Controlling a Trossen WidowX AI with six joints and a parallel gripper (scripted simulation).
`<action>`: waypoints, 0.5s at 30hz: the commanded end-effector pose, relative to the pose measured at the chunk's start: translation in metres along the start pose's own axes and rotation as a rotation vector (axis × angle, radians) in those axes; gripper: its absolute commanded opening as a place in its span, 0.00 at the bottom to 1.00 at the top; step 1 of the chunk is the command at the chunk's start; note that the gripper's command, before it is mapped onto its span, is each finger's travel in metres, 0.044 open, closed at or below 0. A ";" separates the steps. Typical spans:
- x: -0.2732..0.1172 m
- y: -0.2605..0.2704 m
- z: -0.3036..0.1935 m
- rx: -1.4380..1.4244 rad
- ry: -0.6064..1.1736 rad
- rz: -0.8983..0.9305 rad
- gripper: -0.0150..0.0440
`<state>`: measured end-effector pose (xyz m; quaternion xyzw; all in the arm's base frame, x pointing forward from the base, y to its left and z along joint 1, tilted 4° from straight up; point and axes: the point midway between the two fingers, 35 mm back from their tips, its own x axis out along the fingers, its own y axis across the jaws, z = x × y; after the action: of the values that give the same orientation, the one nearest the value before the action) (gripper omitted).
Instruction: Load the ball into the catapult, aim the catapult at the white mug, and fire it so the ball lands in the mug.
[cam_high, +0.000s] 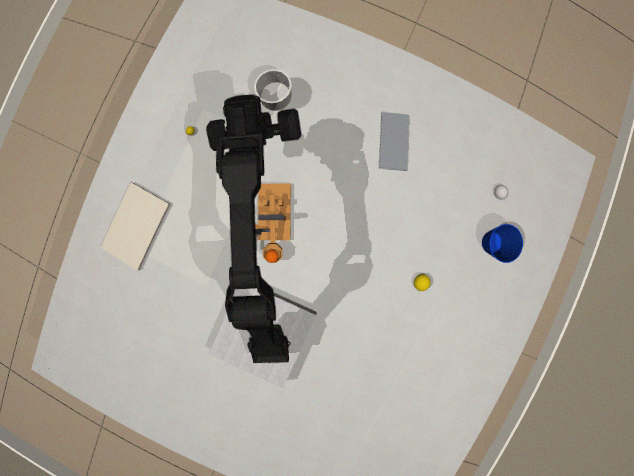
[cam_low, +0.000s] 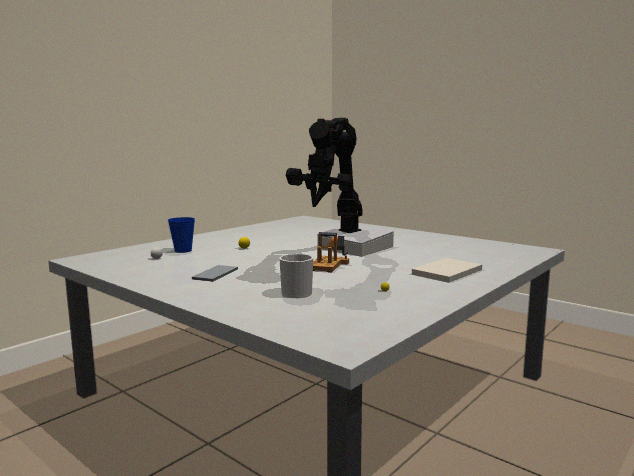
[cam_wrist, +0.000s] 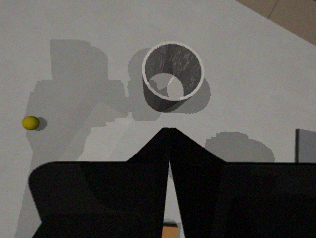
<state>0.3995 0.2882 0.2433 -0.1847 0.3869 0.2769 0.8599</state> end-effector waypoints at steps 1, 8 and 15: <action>0.000 0.013 -0.017 -0.070 0.059 -0.008 0.25; 0.003 0.039 -0.057 -0.221 0.195 -0.014 0.25; 0.002 0.060 -0.096 -0.385 0.327 -0.019 0.25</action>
<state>0.3225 0.2886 0.1786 -0.3617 0.4563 0.3006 0.7554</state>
